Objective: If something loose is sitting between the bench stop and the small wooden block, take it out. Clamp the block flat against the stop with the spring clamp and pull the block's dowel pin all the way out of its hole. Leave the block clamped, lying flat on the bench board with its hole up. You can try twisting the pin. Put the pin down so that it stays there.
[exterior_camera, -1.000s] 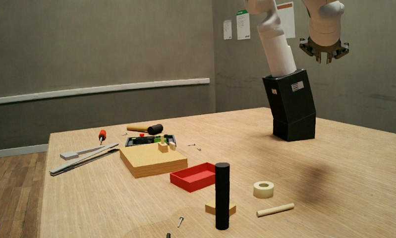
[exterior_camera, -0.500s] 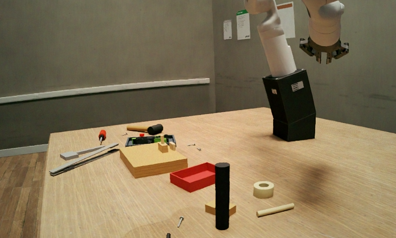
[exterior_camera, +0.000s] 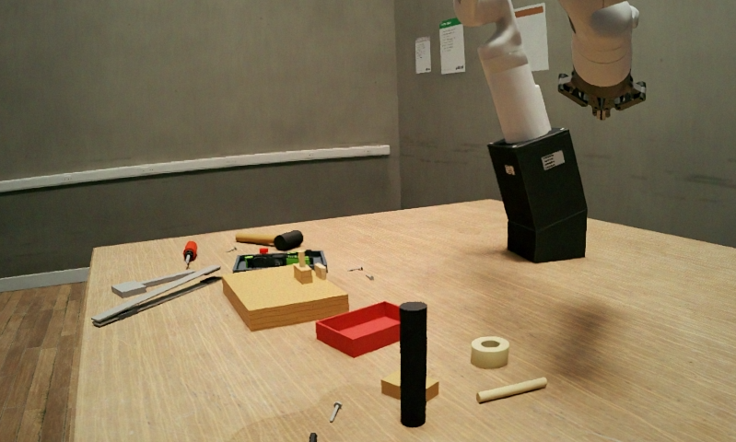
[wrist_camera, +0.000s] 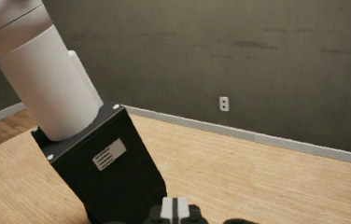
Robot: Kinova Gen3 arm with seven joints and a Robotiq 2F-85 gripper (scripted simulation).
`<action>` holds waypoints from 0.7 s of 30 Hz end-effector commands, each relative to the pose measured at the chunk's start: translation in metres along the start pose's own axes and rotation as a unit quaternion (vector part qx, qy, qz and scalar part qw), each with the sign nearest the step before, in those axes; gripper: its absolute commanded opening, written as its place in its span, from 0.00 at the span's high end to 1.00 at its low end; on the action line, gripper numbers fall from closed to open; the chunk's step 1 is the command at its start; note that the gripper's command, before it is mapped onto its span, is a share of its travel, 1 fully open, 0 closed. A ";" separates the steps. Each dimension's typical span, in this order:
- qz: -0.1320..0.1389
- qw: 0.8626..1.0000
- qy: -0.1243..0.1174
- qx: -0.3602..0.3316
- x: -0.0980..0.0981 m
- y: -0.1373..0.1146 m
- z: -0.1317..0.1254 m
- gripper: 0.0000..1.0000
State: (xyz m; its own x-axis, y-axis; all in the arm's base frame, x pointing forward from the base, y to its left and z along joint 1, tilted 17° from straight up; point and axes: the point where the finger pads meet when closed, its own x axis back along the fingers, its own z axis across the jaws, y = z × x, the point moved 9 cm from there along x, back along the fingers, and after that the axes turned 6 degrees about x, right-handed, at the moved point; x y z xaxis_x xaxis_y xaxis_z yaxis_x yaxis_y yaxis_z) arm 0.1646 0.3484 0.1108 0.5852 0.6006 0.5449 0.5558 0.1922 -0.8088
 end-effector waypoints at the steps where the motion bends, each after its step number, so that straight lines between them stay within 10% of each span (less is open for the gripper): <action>1: -0.004 1.000 0.003 0.004 0.001 0.001 -0.003 0.90; 21: -0.041 0.999 0.035 -0.004 0.006 0.019 -0.027 0.90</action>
State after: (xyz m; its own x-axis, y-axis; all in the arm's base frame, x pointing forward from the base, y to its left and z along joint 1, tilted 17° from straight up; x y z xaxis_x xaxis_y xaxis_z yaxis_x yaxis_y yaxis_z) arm 0.1855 0.3393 0.1041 0.5820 0.5422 0.6061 0.5972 0.2209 -0.7711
